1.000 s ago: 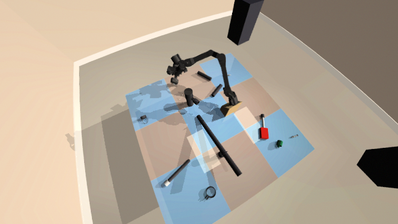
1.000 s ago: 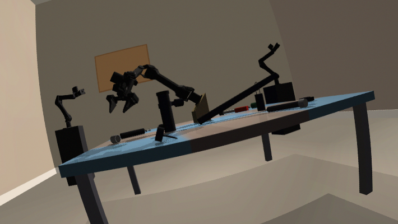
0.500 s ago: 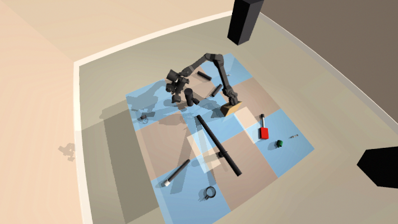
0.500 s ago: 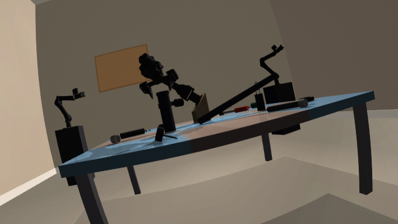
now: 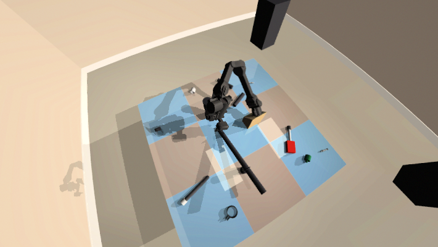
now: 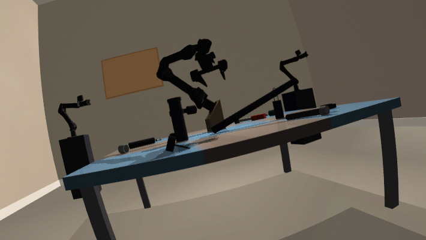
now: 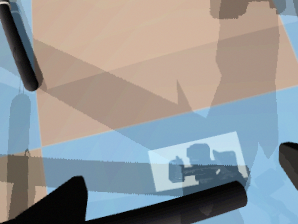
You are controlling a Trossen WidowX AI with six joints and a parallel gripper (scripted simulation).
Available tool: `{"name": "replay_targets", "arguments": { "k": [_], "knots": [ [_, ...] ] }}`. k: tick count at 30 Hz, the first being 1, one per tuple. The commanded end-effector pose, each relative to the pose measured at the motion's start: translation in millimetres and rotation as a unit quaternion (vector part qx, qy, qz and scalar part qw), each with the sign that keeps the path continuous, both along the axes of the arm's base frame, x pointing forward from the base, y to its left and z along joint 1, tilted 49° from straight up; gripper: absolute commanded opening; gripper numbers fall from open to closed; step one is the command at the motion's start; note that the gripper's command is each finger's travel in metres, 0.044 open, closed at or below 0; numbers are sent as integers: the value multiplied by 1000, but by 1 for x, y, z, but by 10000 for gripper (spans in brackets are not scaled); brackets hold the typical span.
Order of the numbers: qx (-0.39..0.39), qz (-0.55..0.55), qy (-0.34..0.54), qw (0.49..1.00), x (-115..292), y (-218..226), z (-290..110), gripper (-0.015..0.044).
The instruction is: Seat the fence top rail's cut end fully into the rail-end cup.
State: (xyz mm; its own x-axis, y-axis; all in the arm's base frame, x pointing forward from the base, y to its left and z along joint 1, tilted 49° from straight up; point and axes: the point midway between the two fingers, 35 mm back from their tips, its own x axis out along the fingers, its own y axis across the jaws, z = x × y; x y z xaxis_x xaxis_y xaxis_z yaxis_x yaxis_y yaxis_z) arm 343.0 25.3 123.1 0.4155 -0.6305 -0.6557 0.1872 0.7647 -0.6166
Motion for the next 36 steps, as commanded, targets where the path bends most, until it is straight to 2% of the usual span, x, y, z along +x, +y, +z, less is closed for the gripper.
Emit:
{"name": "replay_targets", "arguments": {
  "k": [1, 4, 10, 17, 22, 28, 31, 36],
  "knots": [
    [-43, 19, 27, 999, -35, 31, -24, 440],
    [-83, 41, 39, 995, -55, 47, -34, 440],
    [-91, 53, 53, 993, -57, 45, -32, 440],
    [-147, 178, 202, 952, -61, 14, -3, 440],
    [-191, 290, 311, 885, -69, -12, 21, 440],
    [-245, 419, 416, 769, -85, -41, 47, 440],
    [-274, 477, 459, 698, -95, -55, 58, 440],
    [-302, 528, 490, 624, -112, -72, 73, 440]
  ]
}}
